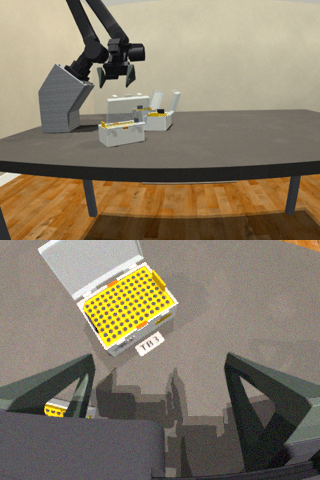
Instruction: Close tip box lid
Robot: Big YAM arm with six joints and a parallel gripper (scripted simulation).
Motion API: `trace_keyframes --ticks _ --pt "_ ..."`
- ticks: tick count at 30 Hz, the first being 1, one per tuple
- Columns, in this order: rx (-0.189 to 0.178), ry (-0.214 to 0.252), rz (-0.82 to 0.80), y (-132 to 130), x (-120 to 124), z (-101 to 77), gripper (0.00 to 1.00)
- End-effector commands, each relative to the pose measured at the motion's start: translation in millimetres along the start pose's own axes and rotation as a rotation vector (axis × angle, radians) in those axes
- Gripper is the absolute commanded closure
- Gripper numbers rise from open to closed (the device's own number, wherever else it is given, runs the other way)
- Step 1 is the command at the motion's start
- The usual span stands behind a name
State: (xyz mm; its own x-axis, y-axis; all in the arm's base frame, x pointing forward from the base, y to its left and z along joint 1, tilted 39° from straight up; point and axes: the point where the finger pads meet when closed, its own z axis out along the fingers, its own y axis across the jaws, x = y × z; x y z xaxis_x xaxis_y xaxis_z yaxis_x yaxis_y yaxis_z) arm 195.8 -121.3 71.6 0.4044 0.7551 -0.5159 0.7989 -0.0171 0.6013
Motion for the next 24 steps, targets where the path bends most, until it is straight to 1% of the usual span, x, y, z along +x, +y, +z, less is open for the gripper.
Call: trace_keyframes --ticks 1,3,5,6,8,11,14,17,20,22,23,24 --pt "-0.008 -0.007 0.039 8 10 18.0 0.0" --pt "-0.009 -0.007 0.041 9 17 25.0 0.0" --pt "-0.009 -0.007 0.041 9 17 25.0 0.0" --pt "-0.018 -0.007 0.026 16 20 27.7 0.0" --pt "-0.023 0.002 0.021 15 31 33.4 0.0" --pt "-0.014 -0.012 0.041 14 37 46.2 0.0" --pt "-0.025 0.0 0.026 17 52 54.7 0.0" --pt "-0.017 -0.008 0.033 15 60 67.1 0.0" --pt "-0.025 0.002 0.023 16 75 75.9 0.0" --pt "-0.025 0.002 0.023 16 75 75.9 0.0" --pt "-0.004 -0.013 0.021 8 71 81.4 0.0" --pt "-0.014 -0.011 0.033 14 77 85.5 0.0"
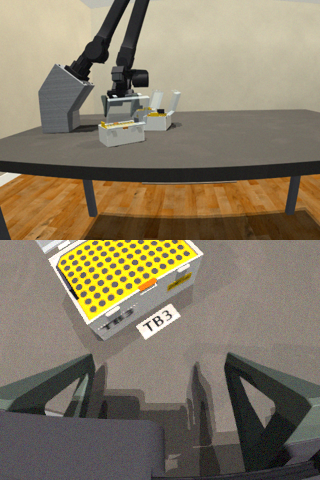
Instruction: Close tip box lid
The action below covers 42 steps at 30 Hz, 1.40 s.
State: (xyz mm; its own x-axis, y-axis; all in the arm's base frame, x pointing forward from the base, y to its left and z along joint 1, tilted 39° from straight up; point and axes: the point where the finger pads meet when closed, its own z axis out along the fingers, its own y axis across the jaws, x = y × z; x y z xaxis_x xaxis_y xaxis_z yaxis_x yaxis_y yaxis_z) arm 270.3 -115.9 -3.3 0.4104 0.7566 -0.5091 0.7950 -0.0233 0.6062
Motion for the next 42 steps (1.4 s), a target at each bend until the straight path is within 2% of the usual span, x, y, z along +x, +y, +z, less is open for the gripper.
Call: trace_keyframes --ticks 1,6,8,9,10,11,13,15,16,42 --pt "-0.019 -0.006 0.025 1 10 12.4 0.0" --pt "-0.023 -0.001 0.019 1 30 28.9 0.0" --pt "-0.015 -0.009 0.021 0 26 31.0 0.0" --pt "0.008 -0.009 0.001 -16 23 26.9 0.0" --pt "0.012 -0.009 -0.002 -19 22 26.2 0.0" --pt "-0.015 -0.008 0.021 -7 21 24.4 0.0" --pt "-0.034 -0.007 0.037 6 24 27.6 0.0" --pt "-0.034 -0.007 0.037 6 24 27.6 0.0" --pt "-0.007 -0.005 0.008 -7 24 27.0 0.0" --pt "-0.007 -0.005 0.008 -7 24 27.0 0.0"
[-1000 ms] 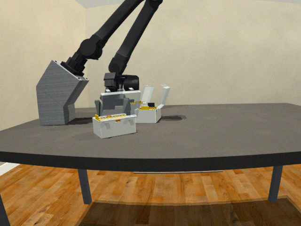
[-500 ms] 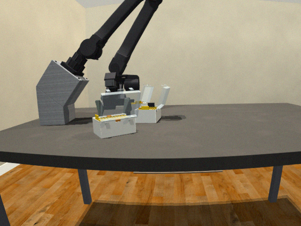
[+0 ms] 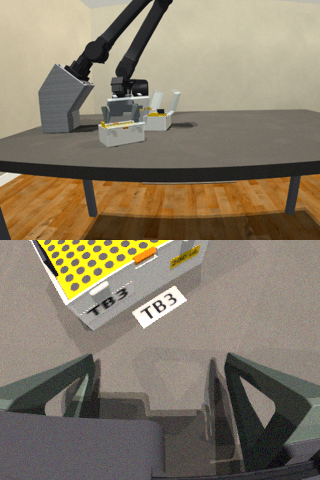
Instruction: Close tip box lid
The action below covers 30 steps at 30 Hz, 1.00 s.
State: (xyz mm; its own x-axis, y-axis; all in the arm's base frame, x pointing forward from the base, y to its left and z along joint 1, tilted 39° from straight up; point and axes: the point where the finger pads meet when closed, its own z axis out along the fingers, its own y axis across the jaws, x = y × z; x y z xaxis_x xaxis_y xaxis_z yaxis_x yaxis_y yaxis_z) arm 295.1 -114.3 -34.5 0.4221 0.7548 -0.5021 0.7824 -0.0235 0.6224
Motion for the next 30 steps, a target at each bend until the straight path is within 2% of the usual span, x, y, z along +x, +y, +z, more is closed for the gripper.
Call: trace_keyframes --ticks 1,24,25,30 --pt "0.008 -0.003 -0.005 -7 -3 -2.3 0.0" --pt "0.008 -0.003 -0.005 -7 -3 -2.3 0.0" --pt "0.023 -0.009 -0.011 -15 -12 -7.8 0.0" --pt "0.019 -0.007 -0.013 -13 -28 -23.8 0.0"
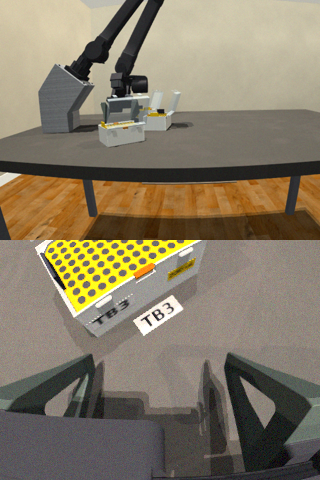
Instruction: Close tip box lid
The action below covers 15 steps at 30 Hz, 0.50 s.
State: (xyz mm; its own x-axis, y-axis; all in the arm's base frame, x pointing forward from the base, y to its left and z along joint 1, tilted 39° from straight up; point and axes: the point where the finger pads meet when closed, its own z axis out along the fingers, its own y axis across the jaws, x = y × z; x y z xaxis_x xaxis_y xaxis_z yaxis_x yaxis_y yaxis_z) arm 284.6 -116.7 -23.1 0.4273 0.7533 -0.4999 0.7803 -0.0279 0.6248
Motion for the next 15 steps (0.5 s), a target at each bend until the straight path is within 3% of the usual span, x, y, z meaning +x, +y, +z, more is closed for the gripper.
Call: trace_keyframes --ticks 1,15 --pt "0.018 -0.005 -0.018 -11 -19 -16.9 0.0" --pt "-0.004 -0.005 0.0 5 -60 -57.5 0.0"
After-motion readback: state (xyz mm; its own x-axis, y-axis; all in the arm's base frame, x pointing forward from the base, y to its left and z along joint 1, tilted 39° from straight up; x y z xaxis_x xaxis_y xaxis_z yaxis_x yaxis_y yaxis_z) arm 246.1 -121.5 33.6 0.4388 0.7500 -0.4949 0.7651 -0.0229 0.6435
